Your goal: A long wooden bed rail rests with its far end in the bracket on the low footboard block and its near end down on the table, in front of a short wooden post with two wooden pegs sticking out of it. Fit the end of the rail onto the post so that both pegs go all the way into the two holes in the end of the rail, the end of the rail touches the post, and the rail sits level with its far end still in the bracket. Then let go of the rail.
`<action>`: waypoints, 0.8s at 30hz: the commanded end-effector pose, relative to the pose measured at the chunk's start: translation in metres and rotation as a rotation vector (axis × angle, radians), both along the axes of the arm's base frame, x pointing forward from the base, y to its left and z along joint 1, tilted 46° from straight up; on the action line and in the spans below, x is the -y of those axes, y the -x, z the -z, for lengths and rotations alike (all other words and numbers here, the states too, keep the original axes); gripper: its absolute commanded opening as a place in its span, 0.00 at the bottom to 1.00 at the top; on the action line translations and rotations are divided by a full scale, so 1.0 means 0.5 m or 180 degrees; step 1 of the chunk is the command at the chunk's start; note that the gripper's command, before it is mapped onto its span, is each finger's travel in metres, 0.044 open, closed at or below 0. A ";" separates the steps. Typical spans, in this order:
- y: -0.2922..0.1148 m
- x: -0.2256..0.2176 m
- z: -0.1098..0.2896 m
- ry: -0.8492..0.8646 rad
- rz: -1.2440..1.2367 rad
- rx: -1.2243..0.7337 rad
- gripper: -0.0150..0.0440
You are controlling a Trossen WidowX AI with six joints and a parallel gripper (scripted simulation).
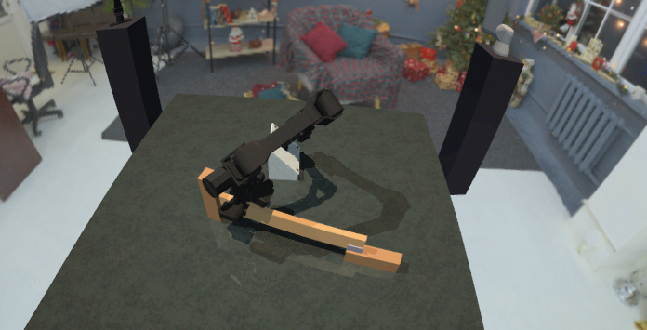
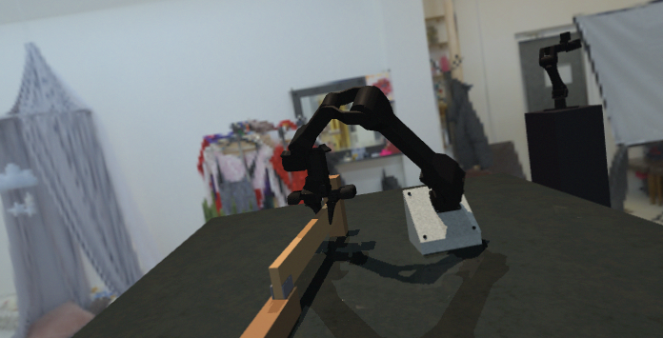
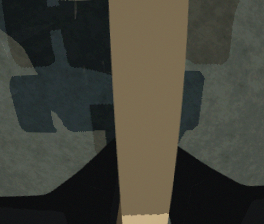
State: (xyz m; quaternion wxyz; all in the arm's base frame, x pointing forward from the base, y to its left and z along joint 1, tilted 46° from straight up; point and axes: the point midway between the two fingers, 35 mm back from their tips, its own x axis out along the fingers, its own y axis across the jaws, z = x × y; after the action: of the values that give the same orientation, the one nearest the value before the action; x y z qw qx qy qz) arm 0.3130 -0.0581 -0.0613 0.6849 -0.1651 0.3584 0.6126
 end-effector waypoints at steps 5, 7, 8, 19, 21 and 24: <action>0.001 0.011 0.004 0.0024 0.0019 0.0013 0.25; 0.001 0.012 0.005 0.0024 0.0019 0.0013 0.25; 0.002 0.012 0.006 0.0024 0.0019 0.0013 0.25; 0.003 0.005 0.006 0.0000 0.0004 -0.0002 0.52; 0.003 0.005 0.006 0.0000 0.0004 -0.0002 0.61; 0.003 0.005 0.006 0.0000 0.0004 -0.0002 0.74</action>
State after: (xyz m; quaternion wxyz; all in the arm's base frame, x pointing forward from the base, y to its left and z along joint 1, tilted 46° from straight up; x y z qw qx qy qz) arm 0.3116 -0.0607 -0.0644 0.6852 -0.1643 0.3590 0.6121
